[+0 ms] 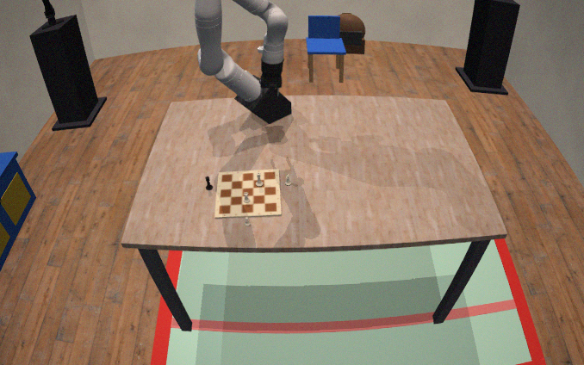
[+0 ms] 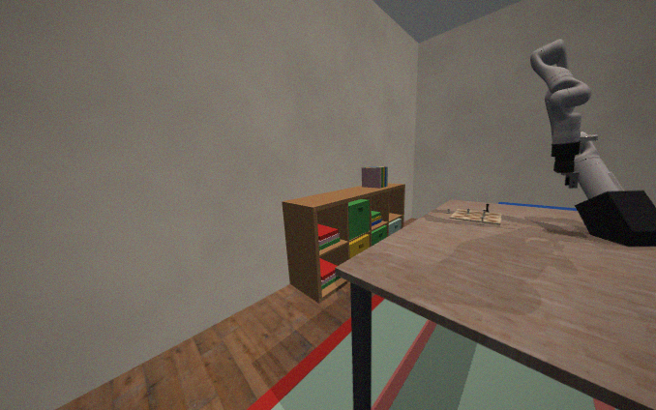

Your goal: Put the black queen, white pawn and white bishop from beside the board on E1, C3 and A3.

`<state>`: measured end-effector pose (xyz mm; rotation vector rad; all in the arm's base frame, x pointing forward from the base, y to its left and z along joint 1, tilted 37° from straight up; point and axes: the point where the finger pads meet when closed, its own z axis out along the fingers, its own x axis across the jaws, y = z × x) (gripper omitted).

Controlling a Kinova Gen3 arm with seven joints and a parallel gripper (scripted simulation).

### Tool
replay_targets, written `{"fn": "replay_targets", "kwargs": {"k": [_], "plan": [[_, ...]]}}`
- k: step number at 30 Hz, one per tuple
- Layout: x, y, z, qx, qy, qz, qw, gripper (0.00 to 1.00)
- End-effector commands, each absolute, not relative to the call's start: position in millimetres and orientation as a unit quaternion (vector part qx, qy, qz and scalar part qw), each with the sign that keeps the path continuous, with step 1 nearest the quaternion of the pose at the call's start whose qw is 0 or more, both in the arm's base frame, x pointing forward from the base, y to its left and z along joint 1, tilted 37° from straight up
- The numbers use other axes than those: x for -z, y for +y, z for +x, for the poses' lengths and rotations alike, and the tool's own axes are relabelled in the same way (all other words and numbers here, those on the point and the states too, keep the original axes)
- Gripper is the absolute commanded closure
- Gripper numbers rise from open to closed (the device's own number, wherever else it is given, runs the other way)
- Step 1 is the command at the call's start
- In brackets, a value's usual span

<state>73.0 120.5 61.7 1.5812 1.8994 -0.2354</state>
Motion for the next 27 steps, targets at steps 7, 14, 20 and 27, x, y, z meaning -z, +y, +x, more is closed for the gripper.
{"fn": "replay_targets", "kwargs": {"k": [7, 14, 20, 27], "plan": [[-60, 129, 77, 0.094, 0.731, 0.592, 0.327, 0.00], [-59, 140, 83, 0.100, 0.740, 0.576, 0.332, 0.00], [-55, 160, 96, 0.114, 0.757, 0.546, 0.341, 0.00], [-51, 182, 112, 0.130, 0.774, 0.510, 0.351, 0.00]]}}
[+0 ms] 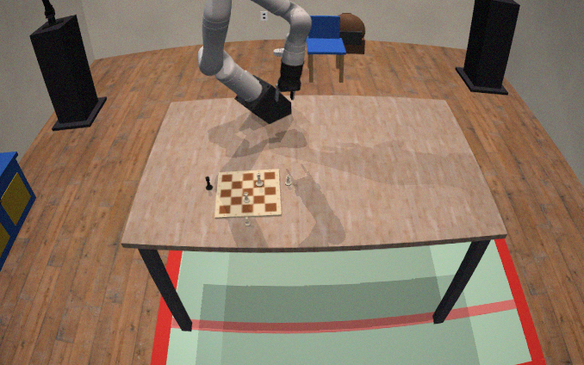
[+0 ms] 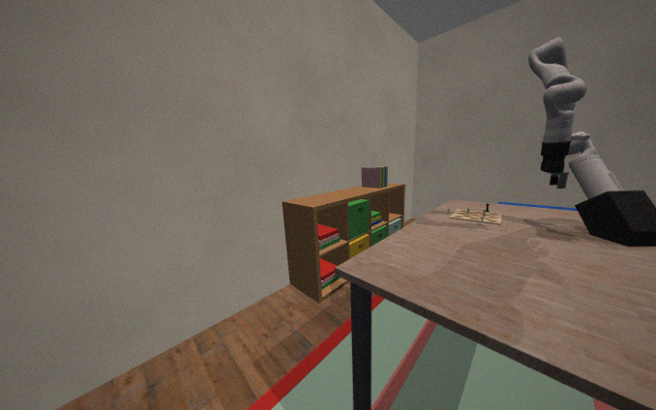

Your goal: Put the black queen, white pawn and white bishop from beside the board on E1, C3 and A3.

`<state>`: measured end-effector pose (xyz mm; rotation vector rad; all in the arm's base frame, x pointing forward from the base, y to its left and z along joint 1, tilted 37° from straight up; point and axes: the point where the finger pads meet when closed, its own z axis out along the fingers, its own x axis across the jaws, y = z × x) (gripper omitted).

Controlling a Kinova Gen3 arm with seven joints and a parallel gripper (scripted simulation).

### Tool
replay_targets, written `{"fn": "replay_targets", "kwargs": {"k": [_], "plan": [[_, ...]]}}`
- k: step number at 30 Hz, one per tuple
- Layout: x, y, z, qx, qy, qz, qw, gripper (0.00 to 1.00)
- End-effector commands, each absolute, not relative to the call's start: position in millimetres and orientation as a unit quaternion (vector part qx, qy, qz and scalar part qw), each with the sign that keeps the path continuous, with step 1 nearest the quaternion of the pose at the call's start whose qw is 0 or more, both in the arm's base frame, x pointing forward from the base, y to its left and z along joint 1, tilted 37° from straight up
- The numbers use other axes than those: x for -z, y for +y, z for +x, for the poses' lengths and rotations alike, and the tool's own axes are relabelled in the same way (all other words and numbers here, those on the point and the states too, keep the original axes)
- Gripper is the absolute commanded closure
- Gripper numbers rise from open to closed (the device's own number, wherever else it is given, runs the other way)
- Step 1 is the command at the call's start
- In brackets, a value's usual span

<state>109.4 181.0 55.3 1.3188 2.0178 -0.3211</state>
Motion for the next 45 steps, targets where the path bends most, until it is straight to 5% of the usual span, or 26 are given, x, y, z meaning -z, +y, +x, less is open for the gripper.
{"fn": "replay_targets", "kwargs": {"k": [1, 27, 45], "plan": [[-50, 187, 116, 0.134, 0.778, 0.502, 0.353, 0.00], [-25, 300, 279, 0.305, 0.829, 0.246, 0.399, 0.00], [-9, 309, 392, 0.466, 0.800, 0.101, 0.363, 0.00]]}}
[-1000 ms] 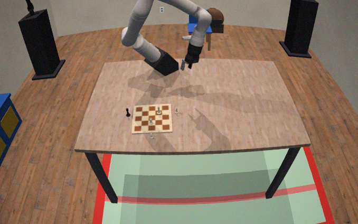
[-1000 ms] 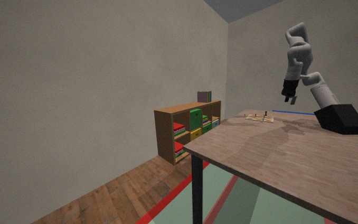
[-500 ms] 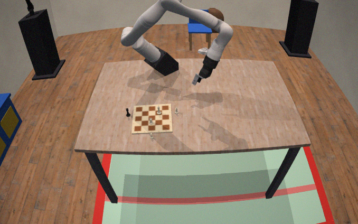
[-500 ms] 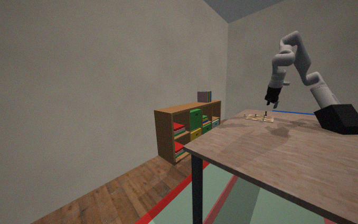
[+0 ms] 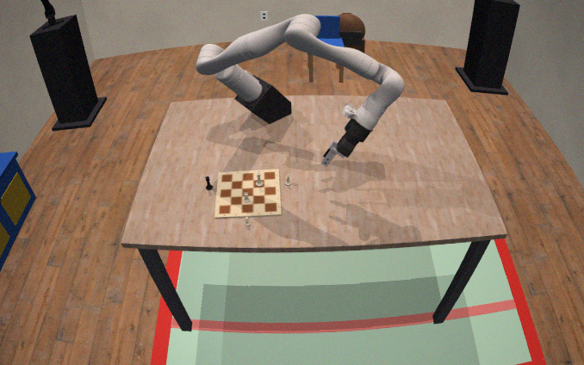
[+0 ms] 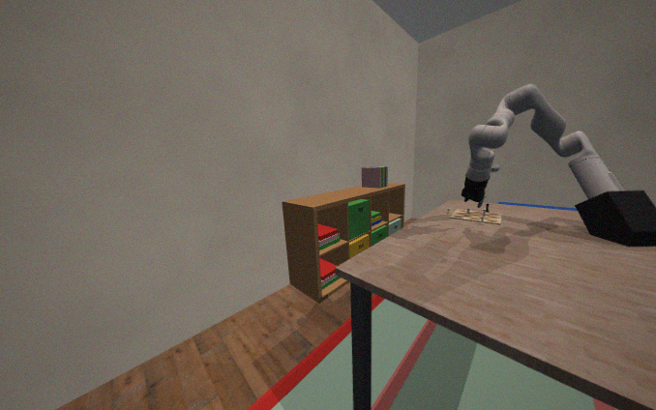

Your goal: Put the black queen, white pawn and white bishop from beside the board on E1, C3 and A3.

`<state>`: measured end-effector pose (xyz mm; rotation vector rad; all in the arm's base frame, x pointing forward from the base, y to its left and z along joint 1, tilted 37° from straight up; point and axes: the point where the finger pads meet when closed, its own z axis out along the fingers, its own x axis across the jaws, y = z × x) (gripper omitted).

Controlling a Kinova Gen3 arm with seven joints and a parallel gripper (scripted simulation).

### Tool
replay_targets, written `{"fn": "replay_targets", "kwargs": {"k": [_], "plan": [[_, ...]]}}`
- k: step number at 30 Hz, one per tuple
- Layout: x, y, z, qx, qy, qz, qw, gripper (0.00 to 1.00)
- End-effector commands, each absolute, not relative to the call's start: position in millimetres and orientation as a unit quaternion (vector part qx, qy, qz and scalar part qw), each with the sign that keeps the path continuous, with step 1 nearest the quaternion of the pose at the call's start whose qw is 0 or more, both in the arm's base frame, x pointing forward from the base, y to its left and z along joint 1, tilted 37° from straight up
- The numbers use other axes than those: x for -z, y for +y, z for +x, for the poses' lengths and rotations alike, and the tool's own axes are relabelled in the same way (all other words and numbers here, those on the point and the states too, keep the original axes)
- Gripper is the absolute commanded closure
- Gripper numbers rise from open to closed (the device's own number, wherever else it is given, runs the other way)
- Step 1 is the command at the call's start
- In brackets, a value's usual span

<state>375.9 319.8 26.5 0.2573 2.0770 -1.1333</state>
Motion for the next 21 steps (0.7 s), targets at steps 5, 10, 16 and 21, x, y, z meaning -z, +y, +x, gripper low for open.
{"fn": "replay_targets", "kwargs": {"k": [5, 10, 16, 21], "plan": [[-5, 303, 411, 0.501, 0.790, 0.076, 0.344, 0.00], [-2, 295, 426, 0.532, 0.780, 0.057, 0.324, 0.00], [3, 282, 441, 0.569, 0.768, 0.036, 0.294, 0.00], [6, 272, 449, 0.590, 0.759, 0.025, 0.272, 0.00]]}}
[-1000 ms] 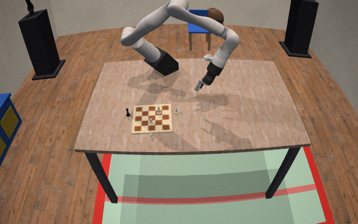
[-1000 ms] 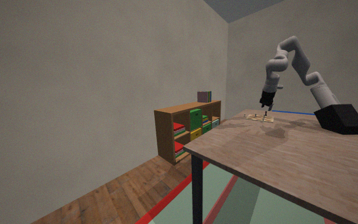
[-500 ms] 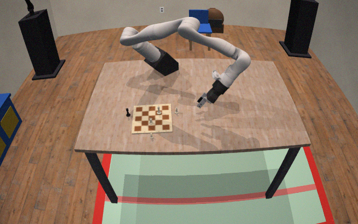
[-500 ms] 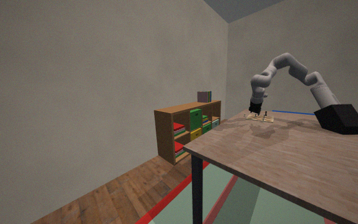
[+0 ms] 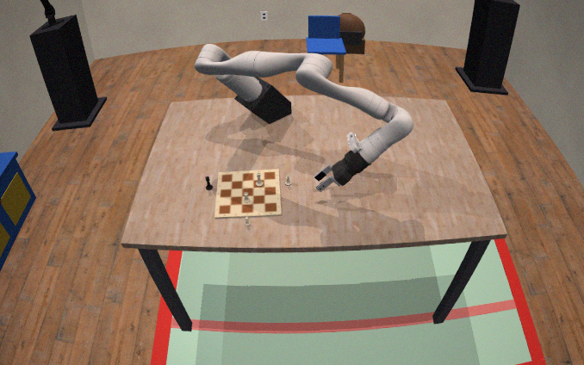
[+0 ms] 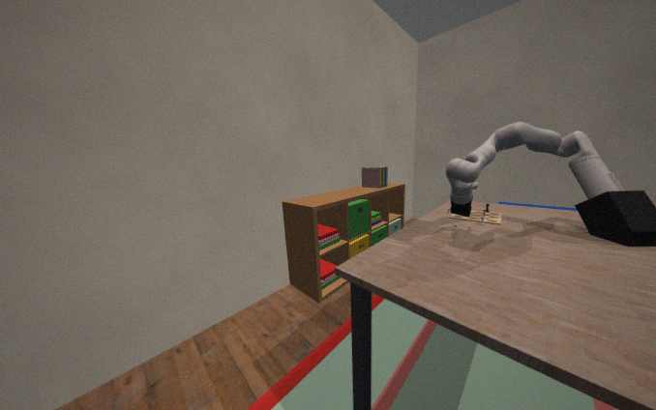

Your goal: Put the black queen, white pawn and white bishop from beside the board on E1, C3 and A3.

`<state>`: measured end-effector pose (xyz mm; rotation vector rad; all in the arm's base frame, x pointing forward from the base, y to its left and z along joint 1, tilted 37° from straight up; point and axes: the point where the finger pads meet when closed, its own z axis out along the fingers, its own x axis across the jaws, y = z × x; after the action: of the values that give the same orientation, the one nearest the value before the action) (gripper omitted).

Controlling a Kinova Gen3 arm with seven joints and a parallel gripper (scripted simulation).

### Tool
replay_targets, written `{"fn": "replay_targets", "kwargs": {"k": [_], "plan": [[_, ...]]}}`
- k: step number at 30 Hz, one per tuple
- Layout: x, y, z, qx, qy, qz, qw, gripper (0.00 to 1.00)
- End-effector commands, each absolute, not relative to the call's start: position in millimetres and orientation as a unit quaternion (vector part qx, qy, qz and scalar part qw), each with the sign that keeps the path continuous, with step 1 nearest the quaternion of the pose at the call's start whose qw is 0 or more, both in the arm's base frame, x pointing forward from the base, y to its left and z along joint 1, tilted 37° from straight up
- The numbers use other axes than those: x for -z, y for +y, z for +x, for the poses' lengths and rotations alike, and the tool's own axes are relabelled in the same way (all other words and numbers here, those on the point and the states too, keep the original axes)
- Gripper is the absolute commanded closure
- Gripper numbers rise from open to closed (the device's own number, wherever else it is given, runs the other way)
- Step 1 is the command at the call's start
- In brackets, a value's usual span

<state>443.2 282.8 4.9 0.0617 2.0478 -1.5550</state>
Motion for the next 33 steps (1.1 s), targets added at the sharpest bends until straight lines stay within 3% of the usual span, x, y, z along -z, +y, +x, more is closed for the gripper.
{"fn": "replay_targets", "kwargs": {"k": [1, 33], "plan": [[6, 272, 449, 0.590, 0.759, 0.025, 0.272, 0.00], [9, 260, 455, 0.613, 0.751, 0.014, 0.246, 0.00]]}}
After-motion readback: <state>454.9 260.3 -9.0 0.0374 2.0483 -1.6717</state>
